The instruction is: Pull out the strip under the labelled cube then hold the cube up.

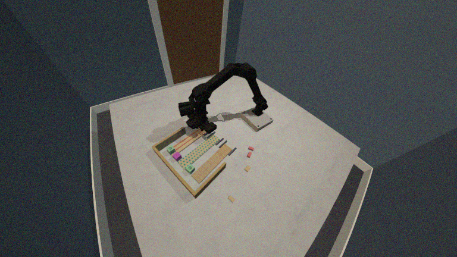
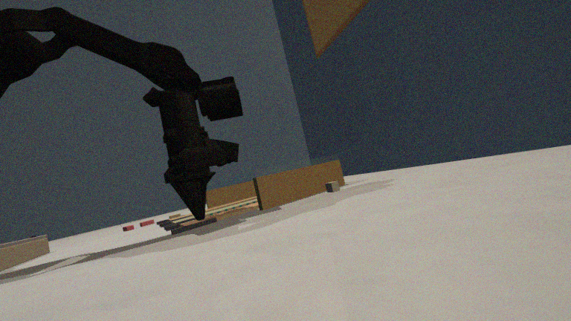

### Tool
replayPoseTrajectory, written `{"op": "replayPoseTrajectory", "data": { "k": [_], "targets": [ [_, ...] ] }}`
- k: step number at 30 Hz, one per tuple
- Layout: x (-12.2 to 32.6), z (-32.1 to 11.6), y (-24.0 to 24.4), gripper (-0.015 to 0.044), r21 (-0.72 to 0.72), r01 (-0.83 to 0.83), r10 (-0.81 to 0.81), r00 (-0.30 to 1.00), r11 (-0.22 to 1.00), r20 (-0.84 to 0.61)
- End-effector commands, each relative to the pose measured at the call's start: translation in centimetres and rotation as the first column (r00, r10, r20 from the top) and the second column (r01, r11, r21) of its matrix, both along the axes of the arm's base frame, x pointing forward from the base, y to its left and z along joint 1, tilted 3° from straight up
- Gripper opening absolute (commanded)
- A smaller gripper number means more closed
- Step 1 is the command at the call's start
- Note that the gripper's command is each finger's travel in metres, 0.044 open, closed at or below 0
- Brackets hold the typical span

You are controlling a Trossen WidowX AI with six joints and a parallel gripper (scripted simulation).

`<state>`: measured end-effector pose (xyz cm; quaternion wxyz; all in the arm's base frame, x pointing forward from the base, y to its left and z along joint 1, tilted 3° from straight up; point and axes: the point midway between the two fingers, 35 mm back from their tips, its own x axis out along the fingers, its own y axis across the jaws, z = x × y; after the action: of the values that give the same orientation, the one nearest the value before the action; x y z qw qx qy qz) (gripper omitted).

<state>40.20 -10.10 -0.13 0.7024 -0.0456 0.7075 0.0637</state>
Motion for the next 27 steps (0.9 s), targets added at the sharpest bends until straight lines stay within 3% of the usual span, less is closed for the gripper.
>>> {"op": "replayPoseTrajectory", "data": {
  "k": [1, 27],
  "targets": [
    [-0.04, -0.13, -0.09, 0.0000, -0.006, -0.005, 0.005, 1.000, 1.000, -0.002],
    [0.01, -0.39, -0.10, 0.0000, -0.006, -0.005, 0.005, 1.000, 1.000, -0.002]
  ]
}}
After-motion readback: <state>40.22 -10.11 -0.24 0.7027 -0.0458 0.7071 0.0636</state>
